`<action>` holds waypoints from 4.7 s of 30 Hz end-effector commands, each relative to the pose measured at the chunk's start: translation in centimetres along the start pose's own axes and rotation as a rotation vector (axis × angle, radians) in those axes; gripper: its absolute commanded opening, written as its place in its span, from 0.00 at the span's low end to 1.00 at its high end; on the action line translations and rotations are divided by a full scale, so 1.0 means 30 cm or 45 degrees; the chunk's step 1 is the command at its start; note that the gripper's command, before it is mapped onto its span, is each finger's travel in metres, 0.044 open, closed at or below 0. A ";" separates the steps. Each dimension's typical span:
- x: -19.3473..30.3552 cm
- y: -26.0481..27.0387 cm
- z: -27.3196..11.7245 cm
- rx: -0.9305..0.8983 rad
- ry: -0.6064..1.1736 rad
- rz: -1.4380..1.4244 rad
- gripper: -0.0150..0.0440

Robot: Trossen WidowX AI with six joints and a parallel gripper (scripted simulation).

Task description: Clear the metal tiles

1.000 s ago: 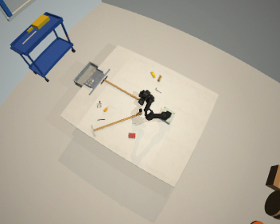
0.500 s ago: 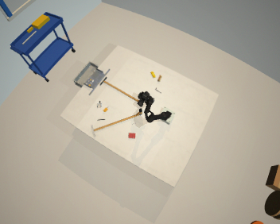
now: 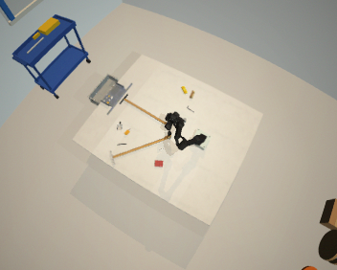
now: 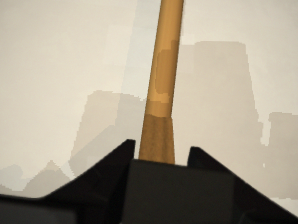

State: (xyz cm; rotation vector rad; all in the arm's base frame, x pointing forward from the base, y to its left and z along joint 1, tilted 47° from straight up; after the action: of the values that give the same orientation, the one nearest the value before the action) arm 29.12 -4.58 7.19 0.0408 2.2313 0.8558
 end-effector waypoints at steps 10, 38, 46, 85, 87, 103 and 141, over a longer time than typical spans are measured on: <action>-0.009 0.062 -0.013 -0.009 -0.016 -0.013 0.25; -0.032 0.158 -0.017 -0.036 -0.013 -0.040 0.25; -0.051 0.153 -0.005 -0.037 -0.015 -0.042 0.25; -0.178 0.058 0.108 -0.036 -0.026 -0.046 0.25; -0.183 0.058 0.112 -0.036 -0.026 -0.046 0.25; -0.259 0.059 0.166 -0.037 -0.028 -0.048 0.25; -0.410 0.022 0.273 -0.038 -0.032 -0.050 0.25</action>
State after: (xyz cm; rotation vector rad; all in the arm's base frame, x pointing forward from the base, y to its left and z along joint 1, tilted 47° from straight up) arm 42.45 -2.49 10.79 -0.0118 2.1999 0.8739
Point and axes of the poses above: the point midway between the two fingers, 35 mm back from their tips, its own z axis out along the fingers, its own y axis across the jaws, x = y × z, the point moved 9 cm from there along -z, back along the fingers, and after that the axes turned 15 degrees about -z, right-handed, at the moved point
